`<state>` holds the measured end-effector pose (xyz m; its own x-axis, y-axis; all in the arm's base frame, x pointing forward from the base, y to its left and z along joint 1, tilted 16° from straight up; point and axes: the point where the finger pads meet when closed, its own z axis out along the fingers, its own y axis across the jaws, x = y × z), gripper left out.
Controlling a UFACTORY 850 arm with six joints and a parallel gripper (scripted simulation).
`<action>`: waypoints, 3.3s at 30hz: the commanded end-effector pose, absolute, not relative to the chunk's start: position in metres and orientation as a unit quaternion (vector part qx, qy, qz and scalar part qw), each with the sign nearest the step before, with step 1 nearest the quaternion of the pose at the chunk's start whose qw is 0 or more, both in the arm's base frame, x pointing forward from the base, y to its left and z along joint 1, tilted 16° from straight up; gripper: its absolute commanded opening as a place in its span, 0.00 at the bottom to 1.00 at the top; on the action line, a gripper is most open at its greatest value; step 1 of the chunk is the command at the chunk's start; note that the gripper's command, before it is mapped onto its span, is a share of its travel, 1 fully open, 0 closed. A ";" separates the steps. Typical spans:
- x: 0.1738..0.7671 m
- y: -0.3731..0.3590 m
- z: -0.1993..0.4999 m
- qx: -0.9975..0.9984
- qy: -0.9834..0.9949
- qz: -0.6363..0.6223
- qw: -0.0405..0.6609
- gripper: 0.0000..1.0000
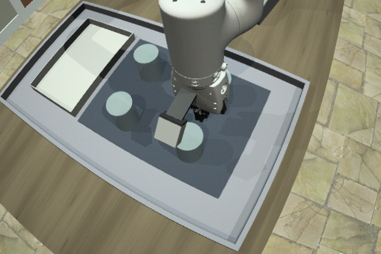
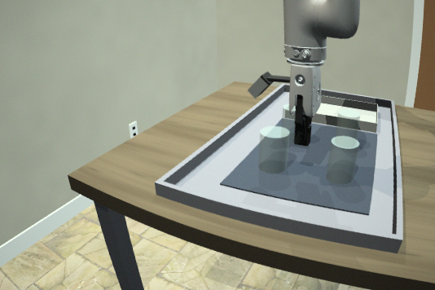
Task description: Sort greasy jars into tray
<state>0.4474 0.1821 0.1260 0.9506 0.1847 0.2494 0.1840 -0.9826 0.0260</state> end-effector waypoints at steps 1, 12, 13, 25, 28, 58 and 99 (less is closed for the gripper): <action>0.448 0.182 0.126 0.986 0.092 0.139 0.006 0.00; 0.449 0.183 0.127 0.986 0.092 0.139 0.006 0.00; 0.450 0.183 0.127 0.986 0.092 0.139 0.006 0.00; 0.451 0.183 0.127 0.986 0.092 0.139 0.006 0.00; 0.451 0.183 0.127 0.986 0.092 0.139 0.006 0.00; 0.454 0.184 0.128 0.986 0.092 0.139 0.006 0.00; 0.459 0.185 0.129 0.986 0.092 0.139 0.006 0.00</action>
<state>0.4582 0.1842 0.1287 0.9448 0.1832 0.2716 0.1799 -0.9830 0.0372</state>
